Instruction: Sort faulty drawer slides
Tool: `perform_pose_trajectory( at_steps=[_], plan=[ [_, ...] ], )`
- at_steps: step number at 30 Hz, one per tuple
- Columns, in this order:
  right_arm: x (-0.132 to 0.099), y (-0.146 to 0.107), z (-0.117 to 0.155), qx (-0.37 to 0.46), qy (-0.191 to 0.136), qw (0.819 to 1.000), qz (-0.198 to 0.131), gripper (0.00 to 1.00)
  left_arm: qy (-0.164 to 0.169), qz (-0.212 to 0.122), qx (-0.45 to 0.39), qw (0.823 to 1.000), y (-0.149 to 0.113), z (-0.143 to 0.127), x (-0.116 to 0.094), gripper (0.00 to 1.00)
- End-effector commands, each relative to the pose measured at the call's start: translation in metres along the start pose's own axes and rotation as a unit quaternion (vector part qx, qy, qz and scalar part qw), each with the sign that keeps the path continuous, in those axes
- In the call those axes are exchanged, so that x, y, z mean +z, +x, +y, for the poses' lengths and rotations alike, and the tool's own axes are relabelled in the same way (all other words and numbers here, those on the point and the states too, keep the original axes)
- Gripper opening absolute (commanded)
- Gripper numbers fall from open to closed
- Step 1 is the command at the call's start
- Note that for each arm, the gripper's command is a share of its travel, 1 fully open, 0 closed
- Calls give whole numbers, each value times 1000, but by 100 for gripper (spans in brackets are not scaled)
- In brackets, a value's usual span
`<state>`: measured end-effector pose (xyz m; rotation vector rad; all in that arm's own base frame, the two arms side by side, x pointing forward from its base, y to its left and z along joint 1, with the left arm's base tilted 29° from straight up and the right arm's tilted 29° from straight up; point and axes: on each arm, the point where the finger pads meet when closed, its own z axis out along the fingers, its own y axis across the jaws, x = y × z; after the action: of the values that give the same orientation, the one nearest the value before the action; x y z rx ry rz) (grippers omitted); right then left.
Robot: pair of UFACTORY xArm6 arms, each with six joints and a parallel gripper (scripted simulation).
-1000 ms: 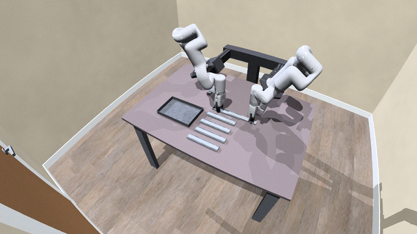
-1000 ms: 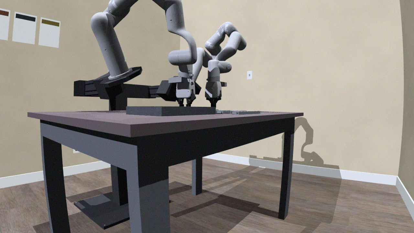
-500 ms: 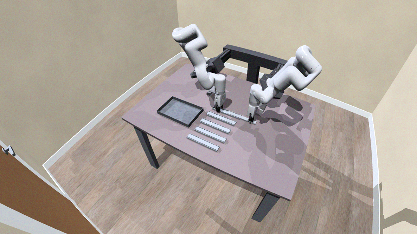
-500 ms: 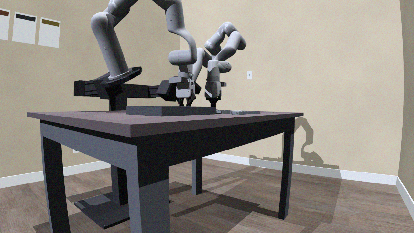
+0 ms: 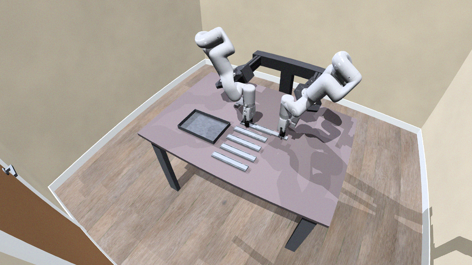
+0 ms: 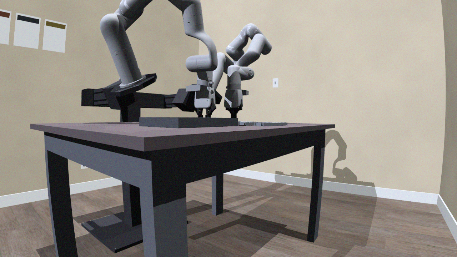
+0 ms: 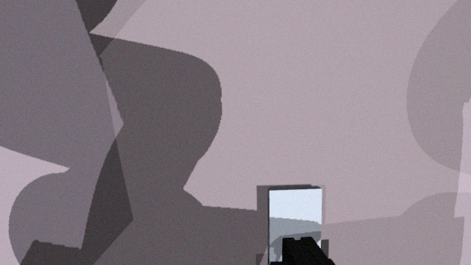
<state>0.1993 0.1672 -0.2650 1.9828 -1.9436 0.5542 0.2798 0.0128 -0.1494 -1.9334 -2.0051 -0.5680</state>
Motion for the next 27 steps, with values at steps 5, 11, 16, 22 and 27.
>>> perform_pose_trajectory(
  at_steps=[5, 11, 16, 22, 27],
  plan=[
    [-1, -1, -1, 0, 1, 1000, -1, 0, -1, 0, 0, 1000, -19, 1, 0, 0],
    [-1, -1, -1, 0, 1, 1000, -1, 0, -1, 0, 0, 1000, -31, 1, 0, 0],
    [-1, -1, -1, 0, 1, 1000, -1, 0, -1, 0, 0, 1000, -45, 1, 0, 0],
    [-1, -1, -1, 0, 1, 1000, -1, 0, -1, 0, 0, 1000, -62, 1, 0, 0],
    [-1, -1, -1, 0, 1, 1000, -1, 0, -1, 0, 0, 1000, -70, 1, 0, 0]
  ],
)
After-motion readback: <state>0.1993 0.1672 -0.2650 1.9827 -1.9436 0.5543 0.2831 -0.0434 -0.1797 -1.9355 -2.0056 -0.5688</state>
